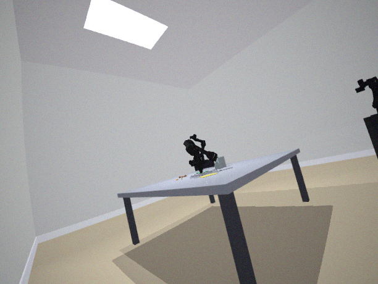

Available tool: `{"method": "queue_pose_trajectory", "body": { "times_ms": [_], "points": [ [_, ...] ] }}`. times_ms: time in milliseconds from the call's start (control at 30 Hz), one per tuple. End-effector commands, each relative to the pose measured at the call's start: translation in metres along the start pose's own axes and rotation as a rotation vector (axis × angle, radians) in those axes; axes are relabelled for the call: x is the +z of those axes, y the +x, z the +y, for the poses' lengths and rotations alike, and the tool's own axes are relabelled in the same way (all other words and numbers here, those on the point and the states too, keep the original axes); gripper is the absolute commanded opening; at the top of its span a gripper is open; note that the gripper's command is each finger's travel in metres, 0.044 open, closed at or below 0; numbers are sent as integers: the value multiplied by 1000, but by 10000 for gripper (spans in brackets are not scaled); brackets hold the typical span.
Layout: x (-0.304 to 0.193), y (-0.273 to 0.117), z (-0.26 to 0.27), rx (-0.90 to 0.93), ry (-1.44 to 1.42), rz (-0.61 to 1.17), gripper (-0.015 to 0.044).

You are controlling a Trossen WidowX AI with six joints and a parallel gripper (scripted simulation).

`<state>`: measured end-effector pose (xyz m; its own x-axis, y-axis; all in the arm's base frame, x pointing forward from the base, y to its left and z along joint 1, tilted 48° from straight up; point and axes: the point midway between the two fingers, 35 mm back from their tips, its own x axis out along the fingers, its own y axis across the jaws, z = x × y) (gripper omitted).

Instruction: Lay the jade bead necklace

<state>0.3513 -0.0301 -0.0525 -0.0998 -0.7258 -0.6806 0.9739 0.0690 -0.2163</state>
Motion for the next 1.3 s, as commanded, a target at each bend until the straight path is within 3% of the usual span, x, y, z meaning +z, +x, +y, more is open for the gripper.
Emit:
{"method": "queue_pose_trajectory", "body": {
  "times_ms": [0, 1100, 1267],
  "points": [
    [0, 0, 0, -1, -1, -1, 0],
    [-2, 2, 1, 0, -8, -5, 0],
    [-2, -2, 2, 2, -2, 0, 131]
  ]
}}
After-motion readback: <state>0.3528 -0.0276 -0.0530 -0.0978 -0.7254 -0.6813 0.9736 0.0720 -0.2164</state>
